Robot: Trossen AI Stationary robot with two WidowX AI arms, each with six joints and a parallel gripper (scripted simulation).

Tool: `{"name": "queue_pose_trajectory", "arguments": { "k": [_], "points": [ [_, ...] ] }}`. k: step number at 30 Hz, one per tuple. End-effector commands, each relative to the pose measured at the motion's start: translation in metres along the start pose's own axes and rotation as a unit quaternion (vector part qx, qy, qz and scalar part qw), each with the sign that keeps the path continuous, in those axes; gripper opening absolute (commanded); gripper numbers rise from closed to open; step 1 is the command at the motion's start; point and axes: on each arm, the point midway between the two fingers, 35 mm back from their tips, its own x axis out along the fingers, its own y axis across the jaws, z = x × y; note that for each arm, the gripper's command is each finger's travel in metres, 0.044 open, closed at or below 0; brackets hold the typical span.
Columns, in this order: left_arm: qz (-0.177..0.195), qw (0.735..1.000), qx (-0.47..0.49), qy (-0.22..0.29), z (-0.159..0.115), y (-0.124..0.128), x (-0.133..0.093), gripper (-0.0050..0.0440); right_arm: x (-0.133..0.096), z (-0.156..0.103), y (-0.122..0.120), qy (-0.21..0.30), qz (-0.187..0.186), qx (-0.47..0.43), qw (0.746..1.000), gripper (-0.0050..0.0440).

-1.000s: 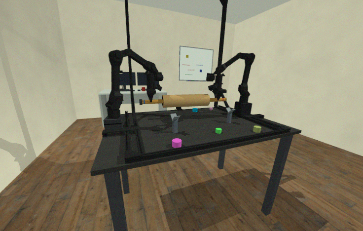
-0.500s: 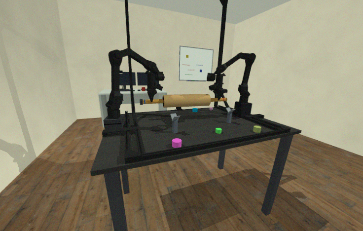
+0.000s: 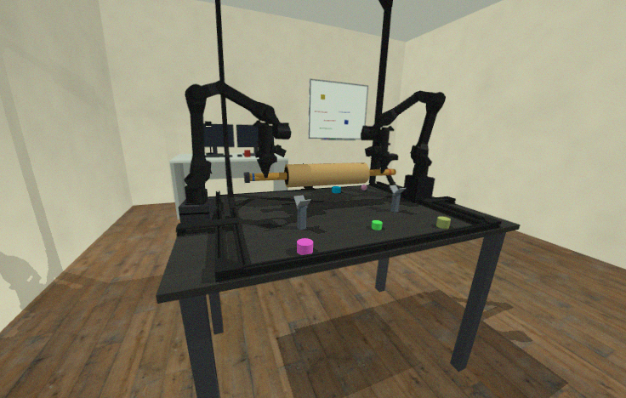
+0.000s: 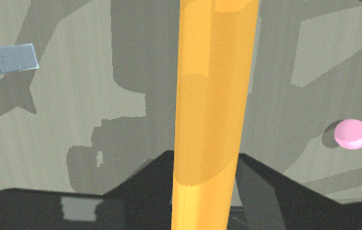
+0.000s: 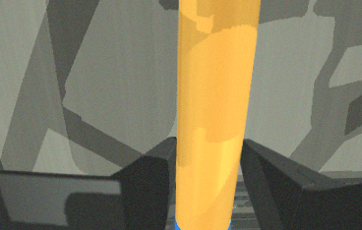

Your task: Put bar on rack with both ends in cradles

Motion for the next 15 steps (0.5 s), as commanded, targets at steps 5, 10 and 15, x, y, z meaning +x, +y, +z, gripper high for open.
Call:
{"name": "queue_pose_trajectory", "arguments": {
  "k": [5,10,15],
  "points": [
    [-0.001,1.000,-0.021,-0.009,-0.002,0.015,-0.003,0.0000,-0.006,0.004,-0.038,-0.011,0.004,-0.021,1.000,0.0000],
    [-0.001,1.000,-0.029,-0.009,-0.002,0.020,-0.003,0.0000,-0.006,0.005,-0.052,-0.011,0.004,-0.029,0.999,0.0000],
    [-0.001,0.999,-0.042,-0.009,-0.003,0.028,-0.003,0.0000,-0.005,0.006,-0.075,-0.012,0.004,-0.043,0.999,0.0000]
  ]
}}
